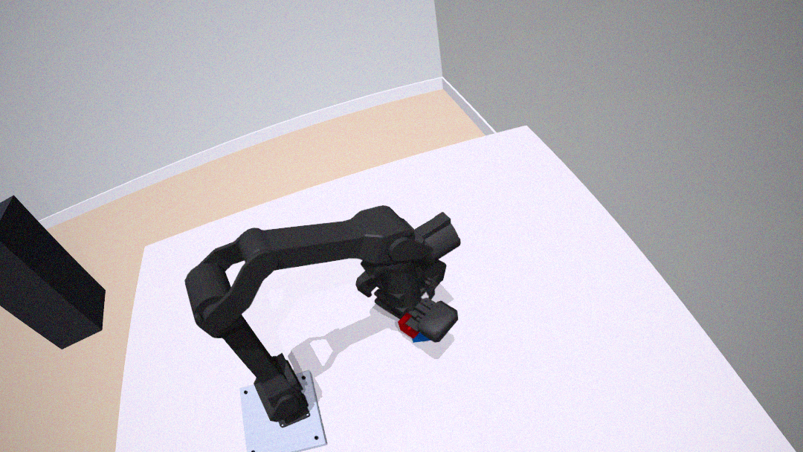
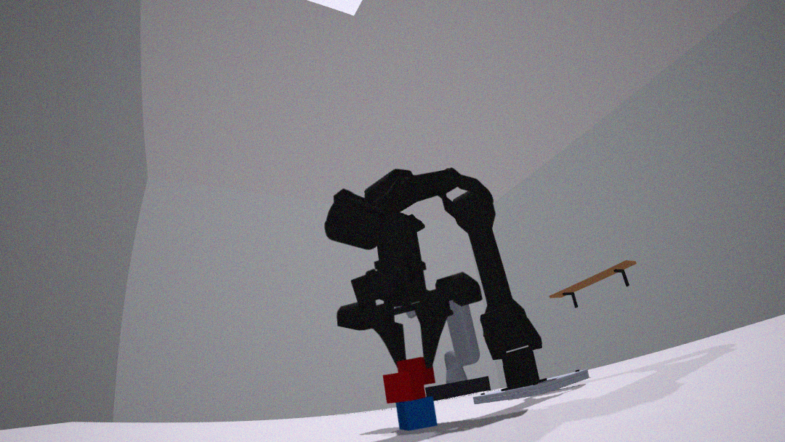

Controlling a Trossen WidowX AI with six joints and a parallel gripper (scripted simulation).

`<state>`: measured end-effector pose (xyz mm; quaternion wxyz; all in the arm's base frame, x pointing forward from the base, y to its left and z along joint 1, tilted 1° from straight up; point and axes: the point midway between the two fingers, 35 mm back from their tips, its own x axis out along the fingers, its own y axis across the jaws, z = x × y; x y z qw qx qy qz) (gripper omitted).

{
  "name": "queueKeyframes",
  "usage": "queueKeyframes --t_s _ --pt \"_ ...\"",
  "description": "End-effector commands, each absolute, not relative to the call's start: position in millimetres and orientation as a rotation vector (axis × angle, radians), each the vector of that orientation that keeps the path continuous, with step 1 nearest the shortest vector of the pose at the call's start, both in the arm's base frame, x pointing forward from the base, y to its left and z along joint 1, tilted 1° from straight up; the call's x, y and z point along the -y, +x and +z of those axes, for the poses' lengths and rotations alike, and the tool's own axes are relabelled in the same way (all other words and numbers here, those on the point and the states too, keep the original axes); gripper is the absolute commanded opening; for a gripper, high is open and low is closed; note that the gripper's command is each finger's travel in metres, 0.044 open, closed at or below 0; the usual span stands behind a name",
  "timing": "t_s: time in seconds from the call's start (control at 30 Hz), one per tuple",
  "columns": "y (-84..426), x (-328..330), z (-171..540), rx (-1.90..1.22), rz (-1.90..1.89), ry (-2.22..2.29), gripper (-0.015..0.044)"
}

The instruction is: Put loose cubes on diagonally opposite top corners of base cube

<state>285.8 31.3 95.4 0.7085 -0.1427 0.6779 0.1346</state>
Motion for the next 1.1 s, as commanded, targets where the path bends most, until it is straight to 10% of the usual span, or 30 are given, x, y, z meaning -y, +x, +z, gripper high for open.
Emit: queueKeyframes --t_s 0.0,1.07 --pt "283.9 -30.6 83.8 -1.520 0.301 -0.321 0.0105" --pt "284.0 -30.6 81.0 -1.520 0.301 -0.321 0.0105"
